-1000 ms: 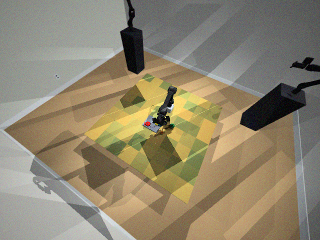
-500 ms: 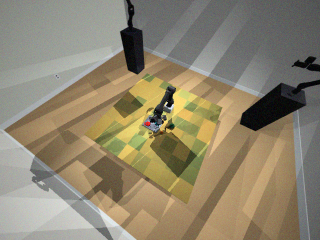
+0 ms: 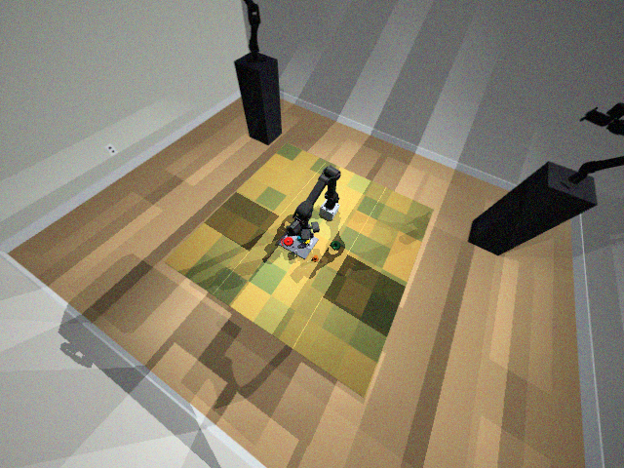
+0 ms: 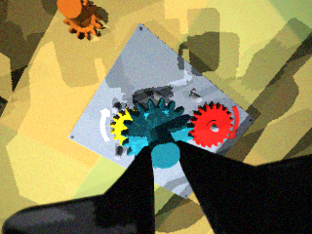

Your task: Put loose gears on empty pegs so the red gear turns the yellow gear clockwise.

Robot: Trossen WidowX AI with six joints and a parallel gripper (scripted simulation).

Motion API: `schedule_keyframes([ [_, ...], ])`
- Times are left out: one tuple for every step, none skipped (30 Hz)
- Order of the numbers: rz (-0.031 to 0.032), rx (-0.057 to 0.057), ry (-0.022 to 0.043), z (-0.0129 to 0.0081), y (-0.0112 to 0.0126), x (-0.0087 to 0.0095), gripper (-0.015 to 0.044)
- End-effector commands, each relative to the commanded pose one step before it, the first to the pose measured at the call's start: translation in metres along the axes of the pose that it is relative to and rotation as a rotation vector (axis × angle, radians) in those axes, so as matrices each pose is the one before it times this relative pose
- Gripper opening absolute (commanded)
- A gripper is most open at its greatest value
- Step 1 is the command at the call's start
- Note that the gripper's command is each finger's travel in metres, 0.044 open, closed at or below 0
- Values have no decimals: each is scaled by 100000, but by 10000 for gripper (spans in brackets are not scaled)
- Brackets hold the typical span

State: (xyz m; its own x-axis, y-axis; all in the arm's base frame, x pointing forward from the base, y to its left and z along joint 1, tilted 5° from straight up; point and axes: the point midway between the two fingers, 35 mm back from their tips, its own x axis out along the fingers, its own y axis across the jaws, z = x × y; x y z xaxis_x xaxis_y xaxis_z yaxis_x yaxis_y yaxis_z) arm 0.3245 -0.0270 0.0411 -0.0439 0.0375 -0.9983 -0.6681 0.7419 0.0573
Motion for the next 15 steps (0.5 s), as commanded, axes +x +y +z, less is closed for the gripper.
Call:
schedule_keyframes([
  [-236, -93, 376, -766, -552, 364, 0],
  [-8, 64, 48, -215, -144, 96, 0],
  [-7, 64, 48, -216, -142, 96, 0],
  [-28, -169, -17, -191, -139, 88, 0],
  [-24, -168, -15, -197, -139, 90, 0],
  [-19, -164, -12, -199, -137, 90, 0],
  [-13, -158, -9, -201, -135, 91, 0],
  [-12, -157, -8, -203, -133, 91, 0],
  [0, -147, -3, -207, -131, 93, 0],
  [0, -147, -2, -208, -128, 93, 0],
  [6, -142, 0, -210, -126, 94, 0],
  [20, -130, 6, -214, -124, 96, 0],
  [17, -108, 5, -178, -101, 79, 0],
  [10, -65, 3, -107, -60, 47, 0],
  [3, -22, 1, -36, -20, 16, 0],
])
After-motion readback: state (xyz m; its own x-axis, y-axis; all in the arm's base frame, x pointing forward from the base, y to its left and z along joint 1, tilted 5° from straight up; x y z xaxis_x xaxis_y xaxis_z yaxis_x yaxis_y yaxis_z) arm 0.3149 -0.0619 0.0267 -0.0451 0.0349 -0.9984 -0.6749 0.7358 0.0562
